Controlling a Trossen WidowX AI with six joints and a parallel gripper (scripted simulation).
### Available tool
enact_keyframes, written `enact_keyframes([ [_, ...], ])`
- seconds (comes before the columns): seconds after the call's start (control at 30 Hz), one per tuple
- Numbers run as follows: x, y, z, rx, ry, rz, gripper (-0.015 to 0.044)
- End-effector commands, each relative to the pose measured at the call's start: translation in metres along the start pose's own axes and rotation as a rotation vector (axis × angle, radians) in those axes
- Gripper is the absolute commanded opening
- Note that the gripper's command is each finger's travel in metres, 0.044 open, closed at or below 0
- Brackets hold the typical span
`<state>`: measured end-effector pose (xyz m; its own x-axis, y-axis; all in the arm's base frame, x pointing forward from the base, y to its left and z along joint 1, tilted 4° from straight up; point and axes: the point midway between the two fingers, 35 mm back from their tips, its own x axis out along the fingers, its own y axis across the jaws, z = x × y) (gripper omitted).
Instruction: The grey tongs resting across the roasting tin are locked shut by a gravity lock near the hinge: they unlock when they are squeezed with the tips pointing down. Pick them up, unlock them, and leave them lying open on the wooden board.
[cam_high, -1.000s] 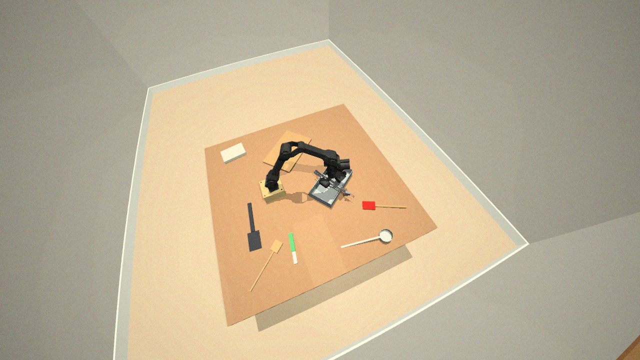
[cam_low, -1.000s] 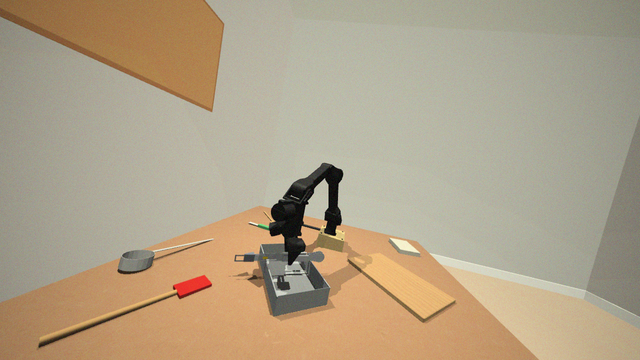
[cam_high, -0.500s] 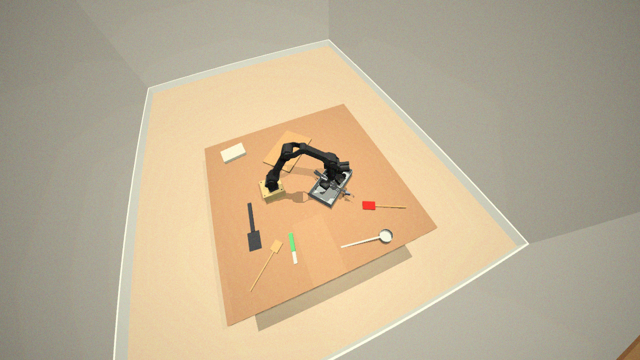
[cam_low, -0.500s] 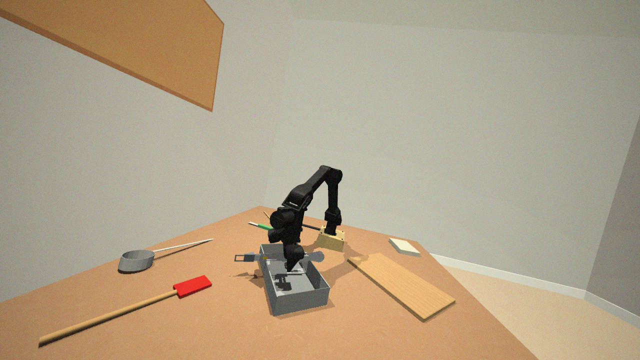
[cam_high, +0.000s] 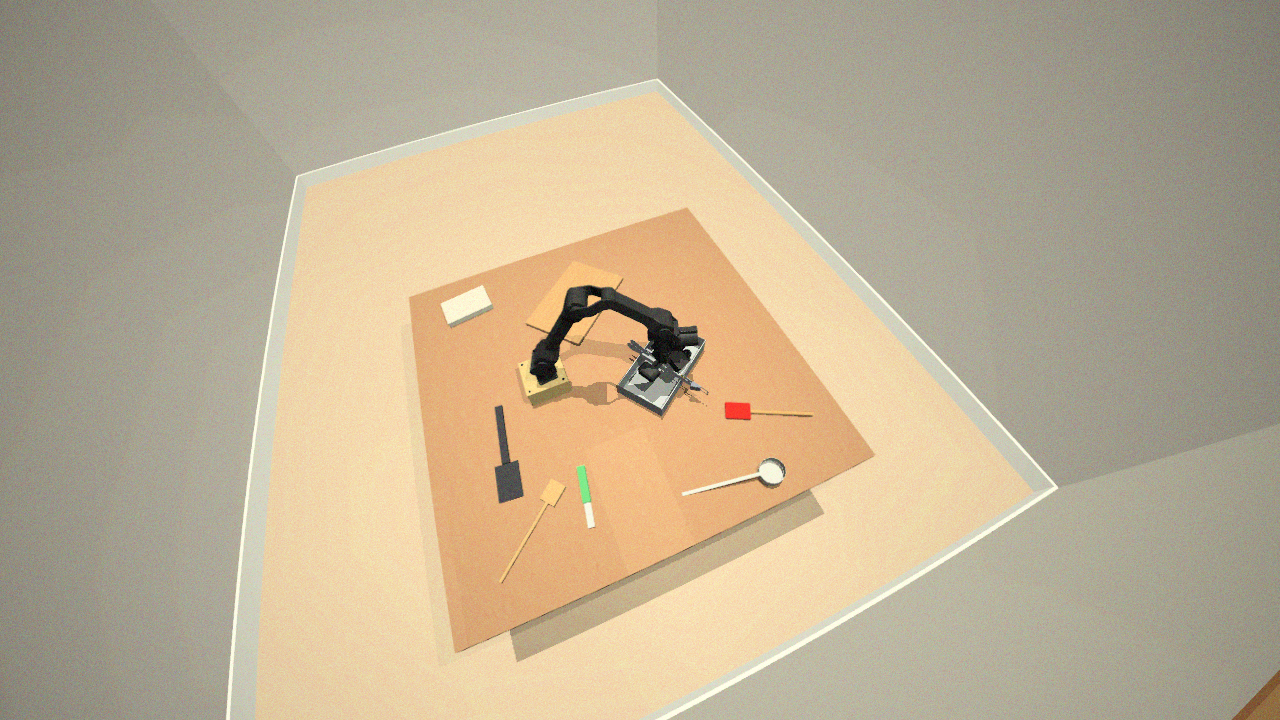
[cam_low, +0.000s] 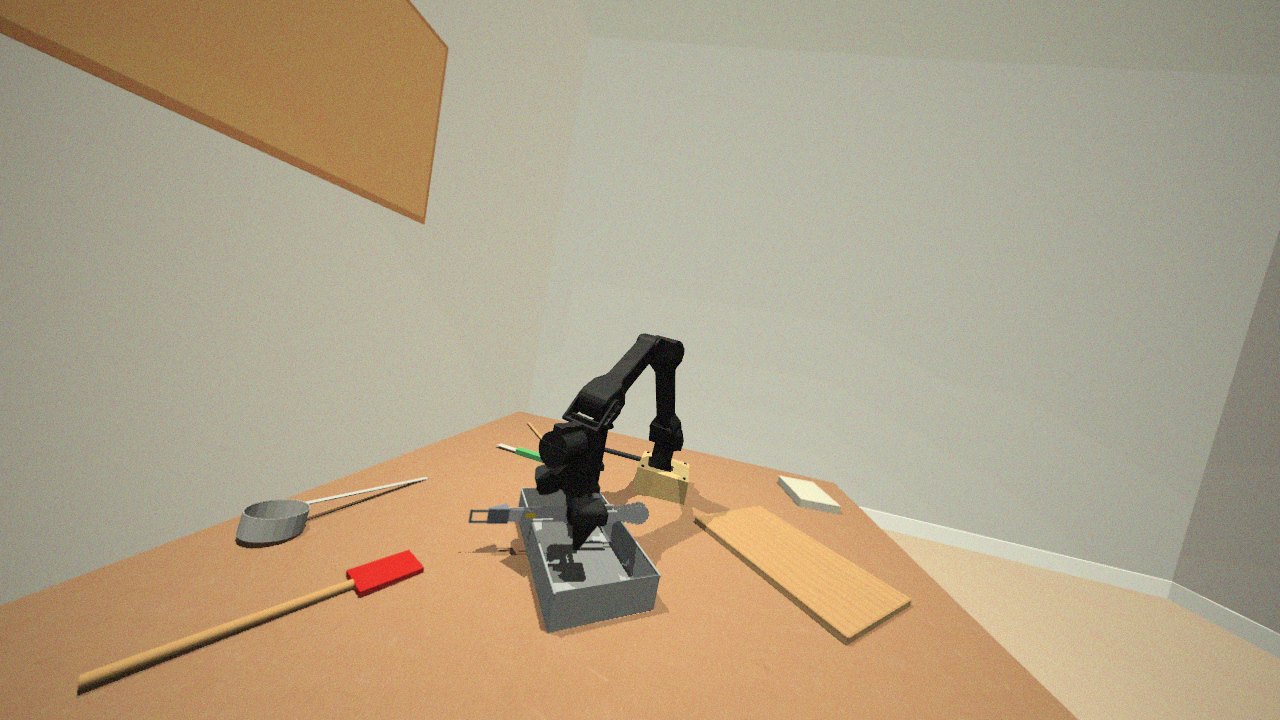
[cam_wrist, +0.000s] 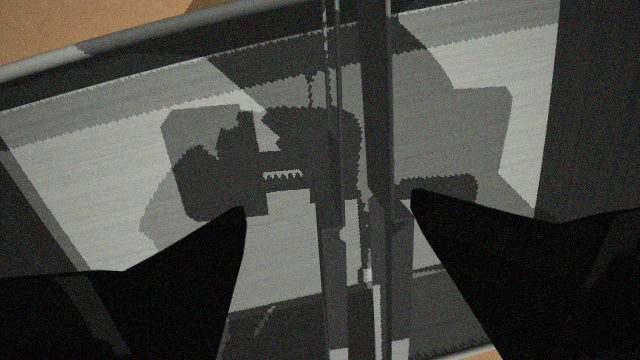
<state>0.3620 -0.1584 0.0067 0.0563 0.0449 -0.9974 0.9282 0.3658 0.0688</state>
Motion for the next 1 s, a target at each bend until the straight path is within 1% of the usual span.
enact_keyframes([
  [0.0, -0.001, 0.000, 0.000, 0.000, -0.001, 0.001, 0.0282],
  [0.23, -0.001, 0.000, 0.000, 0.000, -0.001, 0.001, 0.0099],
  [0.67, -0.001, 0.000, 0.000, 0.000, -0.001, 0.001, 0.0012],
  [0.87, -0.004, 0.001, 0.001, 0.000, -0.001, 0.001, -0.0145],
  [0.97, -0.027, 0.002, 0.003, 0.001, 0.000, 0.001, -0.0150],
])
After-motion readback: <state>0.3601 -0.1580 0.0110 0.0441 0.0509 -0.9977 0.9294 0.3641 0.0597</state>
